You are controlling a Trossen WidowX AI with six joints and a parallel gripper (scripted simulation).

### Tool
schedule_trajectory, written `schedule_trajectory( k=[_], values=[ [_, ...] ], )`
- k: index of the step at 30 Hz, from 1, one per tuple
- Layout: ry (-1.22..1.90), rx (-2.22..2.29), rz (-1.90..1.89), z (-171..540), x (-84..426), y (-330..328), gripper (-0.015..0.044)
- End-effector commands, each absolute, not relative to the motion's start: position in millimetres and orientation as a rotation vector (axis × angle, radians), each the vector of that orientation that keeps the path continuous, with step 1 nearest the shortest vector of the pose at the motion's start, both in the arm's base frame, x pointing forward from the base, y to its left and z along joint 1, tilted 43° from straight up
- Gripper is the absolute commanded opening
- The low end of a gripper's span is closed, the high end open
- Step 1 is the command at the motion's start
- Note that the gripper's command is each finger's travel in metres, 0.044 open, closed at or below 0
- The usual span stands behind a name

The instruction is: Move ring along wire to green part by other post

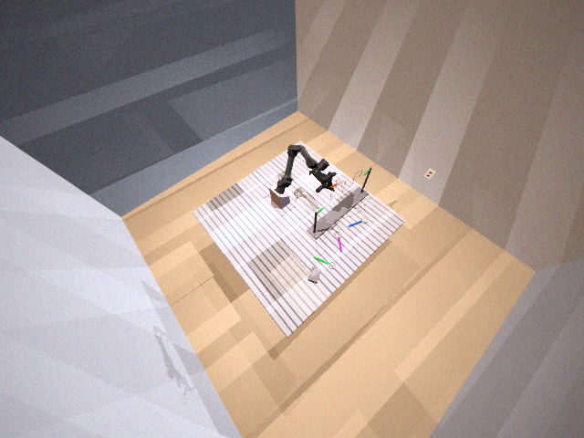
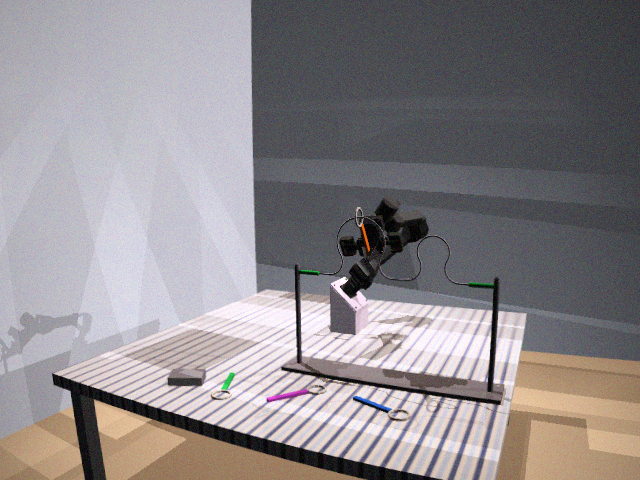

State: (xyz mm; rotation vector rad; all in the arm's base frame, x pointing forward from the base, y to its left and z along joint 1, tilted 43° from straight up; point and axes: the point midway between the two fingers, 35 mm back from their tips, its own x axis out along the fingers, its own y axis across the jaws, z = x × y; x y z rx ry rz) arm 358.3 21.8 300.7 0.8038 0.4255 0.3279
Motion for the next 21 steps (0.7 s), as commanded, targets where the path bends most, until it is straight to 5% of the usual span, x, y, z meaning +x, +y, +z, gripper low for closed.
schedule_trajectory(
  k=[1, 21],
  values=[
    [0.417, 0.863, 0.343, 302.8, 358.0, 23.5, -0.0150],
    [0.377, 1.138, 0.407, 312.4, 357.9, 30.1, -0.0150]
  ],
)
